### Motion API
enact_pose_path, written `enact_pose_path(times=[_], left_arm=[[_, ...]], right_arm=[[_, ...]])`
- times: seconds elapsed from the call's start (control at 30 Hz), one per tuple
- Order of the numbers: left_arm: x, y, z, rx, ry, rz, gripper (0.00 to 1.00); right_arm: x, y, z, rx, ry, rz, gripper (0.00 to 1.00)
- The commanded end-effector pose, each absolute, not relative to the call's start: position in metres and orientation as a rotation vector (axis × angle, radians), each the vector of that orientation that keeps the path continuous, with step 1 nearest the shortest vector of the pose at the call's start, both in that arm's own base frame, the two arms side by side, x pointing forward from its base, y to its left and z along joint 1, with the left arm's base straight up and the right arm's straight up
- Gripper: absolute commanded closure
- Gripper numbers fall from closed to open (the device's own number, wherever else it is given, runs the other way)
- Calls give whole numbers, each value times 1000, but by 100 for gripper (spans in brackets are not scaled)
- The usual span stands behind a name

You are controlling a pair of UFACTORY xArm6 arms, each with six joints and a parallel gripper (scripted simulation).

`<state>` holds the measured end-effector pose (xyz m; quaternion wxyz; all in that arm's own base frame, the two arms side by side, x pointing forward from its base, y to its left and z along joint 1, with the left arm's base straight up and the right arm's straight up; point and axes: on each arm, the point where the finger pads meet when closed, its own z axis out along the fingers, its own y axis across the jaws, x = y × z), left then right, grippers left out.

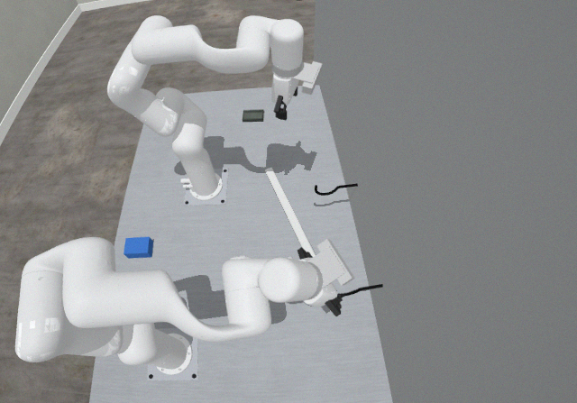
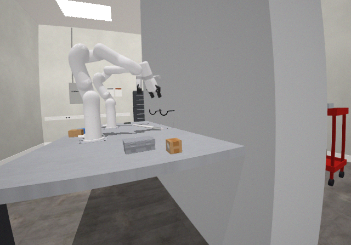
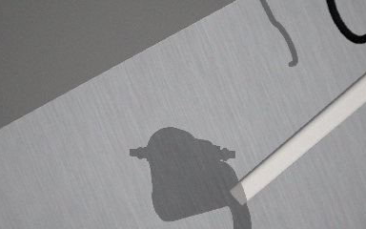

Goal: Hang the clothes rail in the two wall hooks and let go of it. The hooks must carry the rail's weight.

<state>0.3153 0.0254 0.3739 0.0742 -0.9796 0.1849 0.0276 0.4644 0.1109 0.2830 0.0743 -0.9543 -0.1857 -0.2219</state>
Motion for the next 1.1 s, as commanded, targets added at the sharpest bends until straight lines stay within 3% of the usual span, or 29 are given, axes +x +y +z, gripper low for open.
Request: enact_pose_path(times=[0.0, 0.53, 1.07], left_arm=[[317, 25, 375, -2940, 546, 69, 0], [317, 25, 375, -2940, 546, 69, 0], [318, -32, 377, -2872, 822, 33, 0]], right_arm=[[466, 111, 285, -2863, -547, -677, 0], [466, 111, 285, -2863, -547, -677, 0], [466, 111, 285, -2863, -547, -677, 0]])
